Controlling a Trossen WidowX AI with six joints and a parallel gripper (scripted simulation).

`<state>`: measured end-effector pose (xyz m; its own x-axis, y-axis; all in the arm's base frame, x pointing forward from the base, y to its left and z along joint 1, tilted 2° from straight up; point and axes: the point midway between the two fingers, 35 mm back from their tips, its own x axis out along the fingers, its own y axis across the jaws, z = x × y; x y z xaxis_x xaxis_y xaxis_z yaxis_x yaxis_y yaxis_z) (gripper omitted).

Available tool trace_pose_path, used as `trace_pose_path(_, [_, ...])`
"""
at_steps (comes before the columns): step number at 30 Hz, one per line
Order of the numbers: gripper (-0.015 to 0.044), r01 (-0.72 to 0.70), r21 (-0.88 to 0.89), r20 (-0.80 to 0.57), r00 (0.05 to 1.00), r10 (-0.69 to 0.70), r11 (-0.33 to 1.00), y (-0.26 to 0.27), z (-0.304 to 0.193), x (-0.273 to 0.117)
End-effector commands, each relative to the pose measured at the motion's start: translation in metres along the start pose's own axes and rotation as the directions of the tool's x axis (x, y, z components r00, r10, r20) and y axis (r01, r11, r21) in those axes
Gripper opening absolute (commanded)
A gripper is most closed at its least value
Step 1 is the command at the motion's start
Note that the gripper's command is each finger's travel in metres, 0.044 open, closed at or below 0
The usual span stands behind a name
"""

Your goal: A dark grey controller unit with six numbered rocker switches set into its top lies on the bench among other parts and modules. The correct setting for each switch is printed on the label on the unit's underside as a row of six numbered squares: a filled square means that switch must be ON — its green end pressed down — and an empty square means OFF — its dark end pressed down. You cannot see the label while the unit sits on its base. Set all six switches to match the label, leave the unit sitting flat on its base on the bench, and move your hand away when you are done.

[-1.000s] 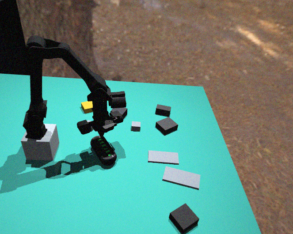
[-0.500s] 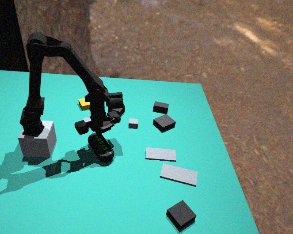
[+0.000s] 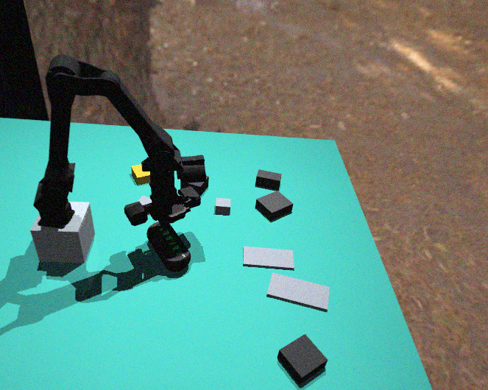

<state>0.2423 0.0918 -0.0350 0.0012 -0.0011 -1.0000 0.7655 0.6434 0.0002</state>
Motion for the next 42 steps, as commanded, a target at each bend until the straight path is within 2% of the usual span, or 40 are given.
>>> trace_pose_path(1, [0.0,0.004,-0.005,-0.005,1.0,-0.004,1.0,-0.001,-0.001,0.001])
trace_pose_path(13, [0.0,0.004,-0.005,-0.005,1.0,-0.004,1.0,-0.001,-0.001,0.001])
trace_pose_path(19, [0.0,0.004,-0.005,-0.005,1.0,-0.004,1.0,0.0,0.0,-0.044])
trace_pose_path(24, [0.0,0.004,-0.005,-0.005,1.0,-0.004,1.0,-0.001,0.001,-0.044])
trace_pose_path(30, [0.0,0.005,-0.005,-0.001,1.0,-0.005,1.0,-0.01,0.049,-0.047])
trace_pose_path(42, [0.0,0.005,-0.005,-0.001,1.0,-0.005,1.0,-0.011,0.05,-0.048])
